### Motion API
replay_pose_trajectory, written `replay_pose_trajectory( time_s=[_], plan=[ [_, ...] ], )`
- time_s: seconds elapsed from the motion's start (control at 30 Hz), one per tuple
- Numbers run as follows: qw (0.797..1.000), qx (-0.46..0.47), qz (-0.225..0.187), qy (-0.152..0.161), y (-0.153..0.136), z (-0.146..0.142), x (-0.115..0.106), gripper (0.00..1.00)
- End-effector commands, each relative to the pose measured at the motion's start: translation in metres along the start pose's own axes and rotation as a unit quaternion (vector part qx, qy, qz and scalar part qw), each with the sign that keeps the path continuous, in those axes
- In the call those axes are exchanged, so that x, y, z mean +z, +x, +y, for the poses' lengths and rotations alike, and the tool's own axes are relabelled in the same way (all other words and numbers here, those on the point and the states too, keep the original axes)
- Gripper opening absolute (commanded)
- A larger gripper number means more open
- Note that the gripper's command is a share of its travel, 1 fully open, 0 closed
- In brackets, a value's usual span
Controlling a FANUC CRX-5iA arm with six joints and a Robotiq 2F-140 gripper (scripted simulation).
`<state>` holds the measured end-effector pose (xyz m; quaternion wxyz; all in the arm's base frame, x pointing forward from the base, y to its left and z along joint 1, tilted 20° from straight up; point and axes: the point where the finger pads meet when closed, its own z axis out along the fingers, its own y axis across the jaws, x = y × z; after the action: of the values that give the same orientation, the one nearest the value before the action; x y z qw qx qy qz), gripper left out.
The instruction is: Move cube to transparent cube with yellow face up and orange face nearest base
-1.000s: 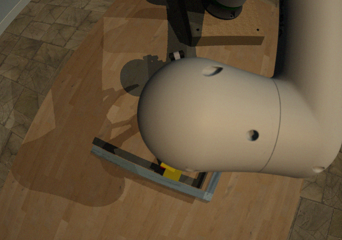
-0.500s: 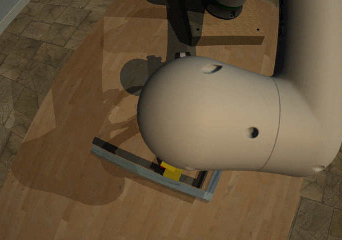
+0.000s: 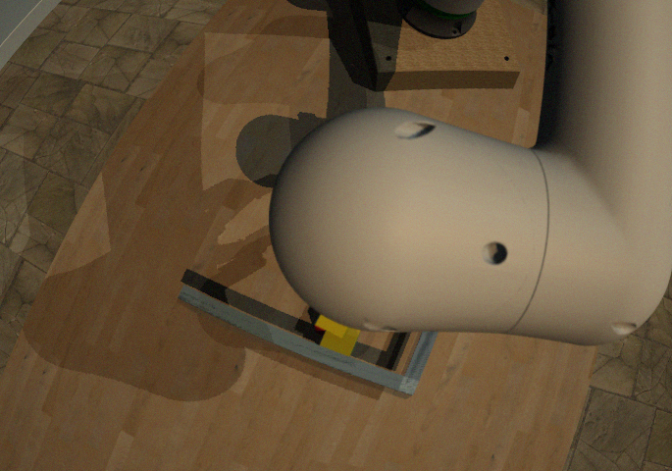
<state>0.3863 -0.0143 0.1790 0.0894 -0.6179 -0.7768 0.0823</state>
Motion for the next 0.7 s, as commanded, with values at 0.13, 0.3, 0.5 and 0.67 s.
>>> replay_pose_trajectory(
  time_s=[0.13,0.3,0.5,0.67],
  plan=[
    [0.997,0.082,0.002,-0.009,0.001,0.006,0.001,0.41],
    [0.990,0.137,0.005,-0.015,0.001,0.010,0.001,0.41],
    [0.977,0.210,0.009,-0.023,0.002,0.015,0.001,0.41],
    [0.957,0.287,0.015,-0.031,0.002,0.020,0.002,0.41]
  ],
)
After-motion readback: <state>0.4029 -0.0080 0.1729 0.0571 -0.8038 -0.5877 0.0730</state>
